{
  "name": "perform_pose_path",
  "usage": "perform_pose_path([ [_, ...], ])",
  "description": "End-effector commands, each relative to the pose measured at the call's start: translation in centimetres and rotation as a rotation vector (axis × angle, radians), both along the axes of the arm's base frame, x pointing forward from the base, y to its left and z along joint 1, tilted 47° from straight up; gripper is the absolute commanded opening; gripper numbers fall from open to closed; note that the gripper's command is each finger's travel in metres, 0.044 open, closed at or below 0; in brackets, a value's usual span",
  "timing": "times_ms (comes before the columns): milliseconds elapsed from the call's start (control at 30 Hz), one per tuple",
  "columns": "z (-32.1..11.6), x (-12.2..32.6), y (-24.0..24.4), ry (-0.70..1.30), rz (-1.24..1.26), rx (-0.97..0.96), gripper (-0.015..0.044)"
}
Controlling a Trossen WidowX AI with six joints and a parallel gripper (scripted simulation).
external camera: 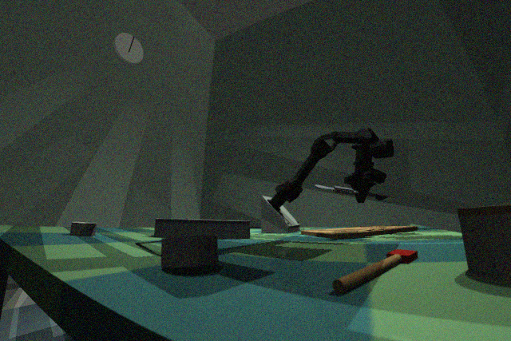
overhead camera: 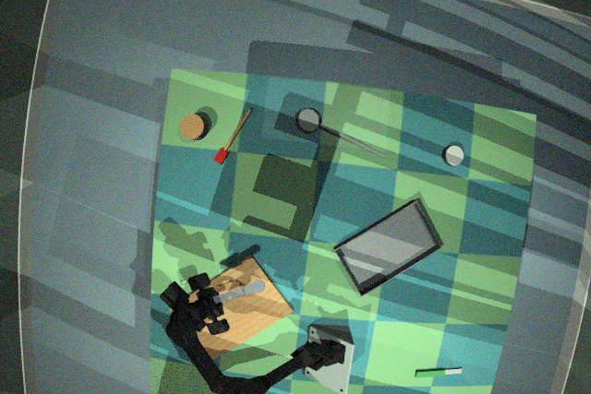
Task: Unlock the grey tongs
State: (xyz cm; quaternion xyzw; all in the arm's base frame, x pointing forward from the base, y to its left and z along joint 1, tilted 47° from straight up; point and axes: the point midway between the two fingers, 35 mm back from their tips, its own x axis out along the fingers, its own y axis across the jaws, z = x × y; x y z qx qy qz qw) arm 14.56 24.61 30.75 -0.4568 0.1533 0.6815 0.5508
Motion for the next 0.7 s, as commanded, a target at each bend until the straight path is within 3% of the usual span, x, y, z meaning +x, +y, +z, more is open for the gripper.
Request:
perform_pose_path([
  [0,0.6,-1.4,0.0,-0.027,0.012,0.009,-0.015],
  [667,3.8,-9.2,-0.9,-0.134,0.121,0.124,-0.015],
])
